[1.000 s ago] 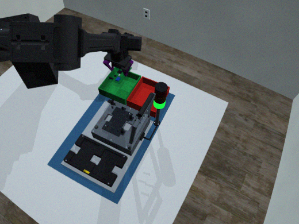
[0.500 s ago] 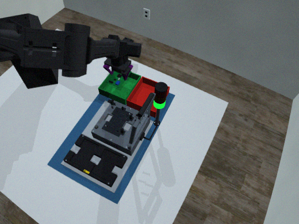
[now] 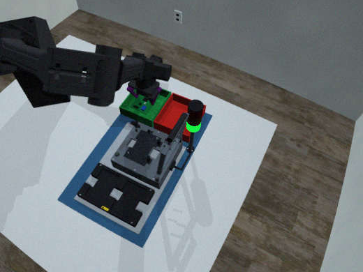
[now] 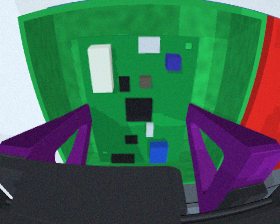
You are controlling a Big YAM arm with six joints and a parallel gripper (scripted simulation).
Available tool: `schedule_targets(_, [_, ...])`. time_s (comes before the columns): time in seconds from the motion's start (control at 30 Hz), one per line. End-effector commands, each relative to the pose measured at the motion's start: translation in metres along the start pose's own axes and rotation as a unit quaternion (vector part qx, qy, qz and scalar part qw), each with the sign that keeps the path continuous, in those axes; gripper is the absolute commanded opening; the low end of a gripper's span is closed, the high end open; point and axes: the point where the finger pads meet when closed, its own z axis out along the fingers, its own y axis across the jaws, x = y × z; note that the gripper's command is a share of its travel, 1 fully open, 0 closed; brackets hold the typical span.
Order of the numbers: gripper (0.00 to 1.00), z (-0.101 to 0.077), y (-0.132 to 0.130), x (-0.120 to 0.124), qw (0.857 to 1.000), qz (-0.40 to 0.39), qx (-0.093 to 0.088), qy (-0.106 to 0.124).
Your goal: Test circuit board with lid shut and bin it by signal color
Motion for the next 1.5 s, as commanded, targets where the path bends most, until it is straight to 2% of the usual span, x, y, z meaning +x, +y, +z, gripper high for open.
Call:
schedule_targets(0.0, [0.72, 0.003, -0.009, 0.004, 1.0, -0.003, 0.007, -0.002])
schedule_targets(0.07, [0.72, 0.011, -0.003, 0.001, 1.0, -0.007, 0.003, -0.002])
schedule_targets(0.27, [0.72, 0.02, 0.0, 0.002, 1.0, -0.009, 0.001, -0.001])
schedule_targets(0.4, [0.72, 0.019, -0.01, 0.004, 1.0, -0.002, 0.008, -0.001])
schedule_targets(0.57, [0.72, 0.016, -0.003, 0.001, 1.0, -0.013, 0.005, -0.003])
schedule_targets(1.2, [0.72, 0.016, -0.002, 0.001, 1.0, -0.012, 0.005, -0.003])
schedule_targets(1.47, [0.72, 0.022, -0.002, 0.003, 1.0, -0.009, 0.002, -0.001])
